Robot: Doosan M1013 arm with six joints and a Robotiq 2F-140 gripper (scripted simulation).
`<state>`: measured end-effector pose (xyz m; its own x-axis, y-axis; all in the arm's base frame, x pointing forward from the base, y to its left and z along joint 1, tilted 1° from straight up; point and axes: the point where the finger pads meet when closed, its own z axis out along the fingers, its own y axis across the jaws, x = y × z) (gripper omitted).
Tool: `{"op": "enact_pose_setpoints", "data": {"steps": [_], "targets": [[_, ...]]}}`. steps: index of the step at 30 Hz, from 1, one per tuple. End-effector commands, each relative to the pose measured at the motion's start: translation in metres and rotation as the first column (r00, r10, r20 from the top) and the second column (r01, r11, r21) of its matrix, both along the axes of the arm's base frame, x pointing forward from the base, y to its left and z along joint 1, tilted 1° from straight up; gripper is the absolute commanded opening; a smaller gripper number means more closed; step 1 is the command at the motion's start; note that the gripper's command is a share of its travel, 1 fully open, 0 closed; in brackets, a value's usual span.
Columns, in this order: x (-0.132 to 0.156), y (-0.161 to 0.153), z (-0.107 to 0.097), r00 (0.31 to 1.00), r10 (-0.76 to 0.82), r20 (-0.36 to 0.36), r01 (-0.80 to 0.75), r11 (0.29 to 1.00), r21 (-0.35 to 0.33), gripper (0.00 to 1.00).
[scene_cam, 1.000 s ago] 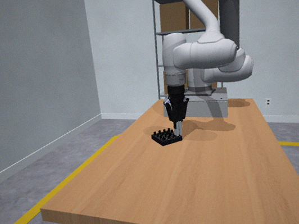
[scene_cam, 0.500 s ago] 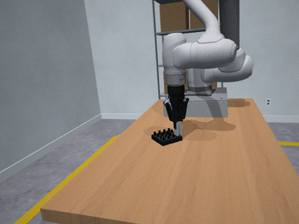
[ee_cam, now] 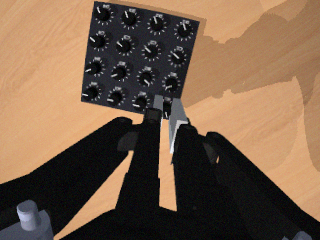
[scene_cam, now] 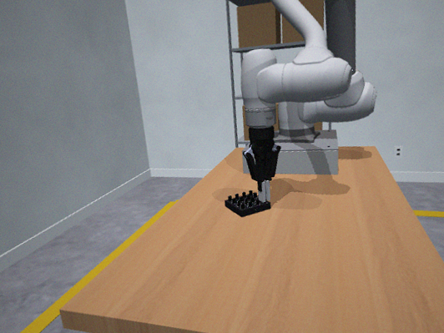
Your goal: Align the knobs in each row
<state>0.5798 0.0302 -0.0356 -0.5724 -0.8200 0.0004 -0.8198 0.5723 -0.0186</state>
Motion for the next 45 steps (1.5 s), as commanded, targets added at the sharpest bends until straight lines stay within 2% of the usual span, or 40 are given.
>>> {"op": "enact_pose_setpoints", "data": {"steps": [1,12,27,39,45], "targets": [[0.0,0.0001,0.0001,1.0,-0.004,0.0,0.004,1.0,0.0,0.05],[0.0,0.0,0.0001,0.999,-0.041,0.001,0.041,0.999,0.001,0.05],[0.0,0.0,0.0001,0.982,-0.189,0.002,0.189,0.982,0.003,0.05],[0.0,0.0,0.0001,0.928,-0.374,0.003,0.374,0.928,0.007,0.05],[0.0,0.0,0.0001,0.865,-0.501,0.003,0.501,0.865,0.009,0.05]]}}
